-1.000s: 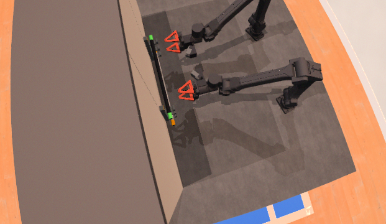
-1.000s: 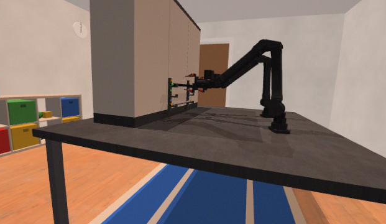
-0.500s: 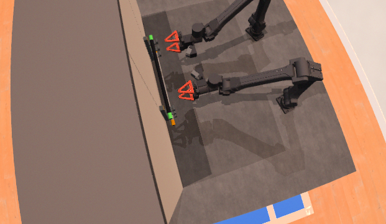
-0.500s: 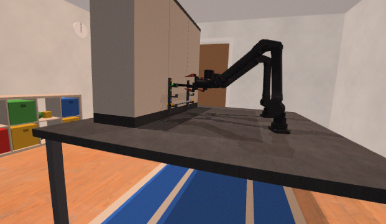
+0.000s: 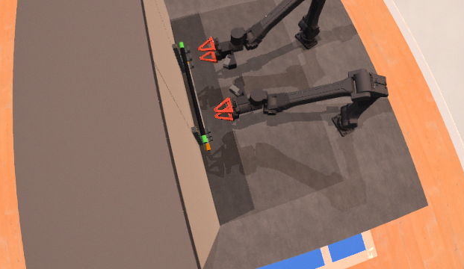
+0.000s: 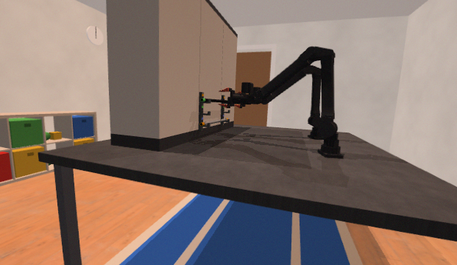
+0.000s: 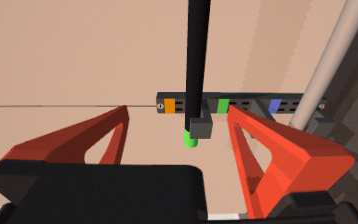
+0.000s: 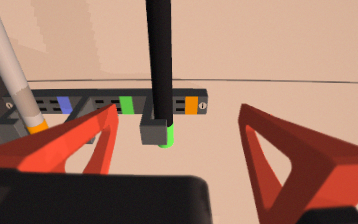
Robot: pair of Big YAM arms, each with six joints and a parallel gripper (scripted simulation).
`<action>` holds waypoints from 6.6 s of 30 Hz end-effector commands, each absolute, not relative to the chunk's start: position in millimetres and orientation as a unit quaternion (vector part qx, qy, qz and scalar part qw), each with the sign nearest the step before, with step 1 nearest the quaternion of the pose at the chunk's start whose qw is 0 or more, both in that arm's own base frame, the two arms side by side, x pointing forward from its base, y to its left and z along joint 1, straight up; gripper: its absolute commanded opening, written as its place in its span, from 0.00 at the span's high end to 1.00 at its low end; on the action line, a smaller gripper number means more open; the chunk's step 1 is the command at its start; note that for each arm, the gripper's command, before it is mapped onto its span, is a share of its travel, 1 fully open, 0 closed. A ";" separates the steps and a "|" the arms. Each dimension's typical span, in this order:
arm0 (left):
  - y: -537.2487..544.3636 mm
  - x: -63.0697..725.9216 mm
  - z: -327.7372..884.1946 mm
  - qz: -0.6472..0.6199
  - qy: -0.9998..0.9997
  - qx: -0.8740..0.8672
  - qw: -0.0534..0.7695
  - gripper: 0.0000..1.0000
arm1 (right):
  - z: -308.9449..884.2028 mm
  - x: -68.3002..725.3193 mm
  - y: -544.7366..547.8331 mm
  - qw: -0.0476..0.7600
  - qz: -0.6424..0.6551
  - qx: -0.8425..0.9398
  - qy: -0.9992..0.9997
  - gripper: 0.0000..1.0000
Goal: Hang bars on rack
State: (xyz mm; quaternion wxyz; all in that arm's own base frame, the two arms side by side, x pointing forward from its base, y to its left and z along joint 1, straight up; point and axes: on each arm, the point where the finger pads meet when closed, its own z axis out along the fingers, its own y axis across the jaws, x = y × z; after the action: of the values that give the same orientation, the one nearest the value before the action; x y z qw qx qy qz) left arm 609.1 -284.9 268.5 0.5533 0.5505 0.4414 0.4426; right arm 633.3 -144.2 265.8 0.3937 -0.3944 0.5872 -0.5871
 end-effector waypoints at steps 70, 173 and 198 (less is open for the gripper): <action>-277.3 625.9 296.6 0.450 0.440 0.519 0.579 0.46 | 283.9 650.1 -147.7 0.411 -0.603 -0.372 0.573 0.47; -279.9 645.0 268.7 0.446 0.444 0.531 0.568 0.46 | 277.6 682.4 -146.0 0.415 -0.597 -0.379 0.572 0.47; -287.9 669.4 284.9 0.449 0.441 0.524 0.574 0.46 | 271.9 702.4 -164.7 0.407 -0.595 -0.380 0.580 0.47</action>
State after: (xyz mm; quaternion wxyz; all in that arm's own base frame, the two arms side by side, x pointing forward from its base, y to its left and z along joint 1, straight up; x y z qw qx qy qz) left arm 649.0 -288.2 243.7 0.5490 0.5543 0.4438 0.4409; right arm 690.5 -152.2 250.3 0.3976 -0.3964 0.5843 -0.5860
